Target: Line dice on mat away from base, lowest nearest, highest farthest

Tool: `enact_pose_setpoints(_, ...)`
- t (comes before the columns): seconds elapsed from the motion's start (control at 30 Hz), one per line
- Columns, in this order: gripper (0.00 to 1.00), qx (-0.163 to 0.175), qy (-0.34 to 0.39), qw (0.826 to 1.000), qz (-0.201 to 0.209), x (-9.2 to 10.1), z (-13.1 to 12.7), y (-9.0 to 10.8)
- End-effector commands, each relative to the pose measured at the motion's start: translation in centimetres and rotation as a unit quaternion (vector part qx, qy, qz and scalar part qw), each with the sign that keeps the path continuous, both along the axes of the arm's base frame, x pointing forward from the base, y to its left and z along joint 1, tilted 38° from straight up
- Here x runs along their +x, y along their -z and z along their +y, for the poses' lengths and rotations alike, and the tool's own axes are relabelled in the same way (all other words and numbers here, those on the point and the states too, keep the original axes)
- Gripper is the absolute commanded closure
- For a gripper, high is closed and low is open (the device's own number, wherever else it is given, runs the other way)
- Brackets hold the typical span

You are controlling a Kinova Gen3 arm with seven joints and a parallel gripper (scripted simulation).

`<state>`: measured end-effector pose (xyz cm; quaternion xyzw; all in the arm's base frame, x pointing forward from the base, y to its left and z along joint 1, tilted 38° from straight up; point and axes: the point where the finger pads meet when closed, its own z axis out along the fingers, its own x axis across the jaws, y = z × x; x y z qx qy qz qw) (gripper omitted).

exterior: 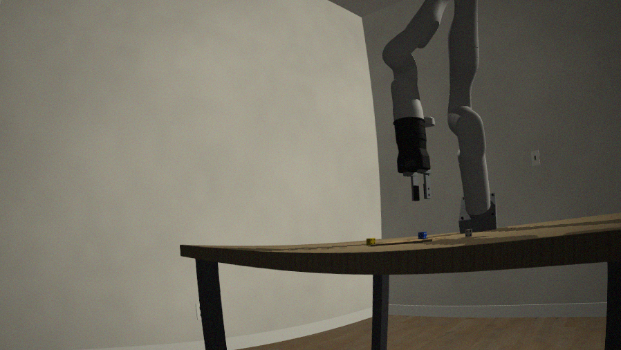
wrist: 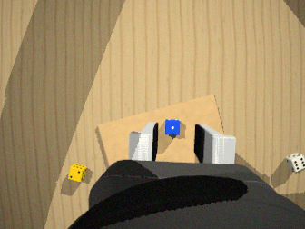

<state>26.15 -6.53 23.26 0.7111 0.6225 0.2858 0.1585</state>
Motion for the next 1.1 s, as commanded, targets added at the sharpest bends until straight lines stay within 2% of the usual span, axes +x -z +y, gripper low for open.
enact_pose_setpoints(0.0, 0.36, -0.002, 0.001, 1.0, -0.002, -0.01, -0.09, -0.16)
enact_pose_setpoints(0.13, 0.36, -0.002, 0.001, 1.0, -0.002, -0.03, -0.09, -0.18)
enact_pose_setpoints(0.17, 0.0, -0.002, 0.001, 1.0, -0.002, -0.03, -0.09, -0.18)
enact_pose_setpoints(1.07, 0.0, 0.001, 0.004, 1.0, -0.001, 0.0, -0.13, -0.18)
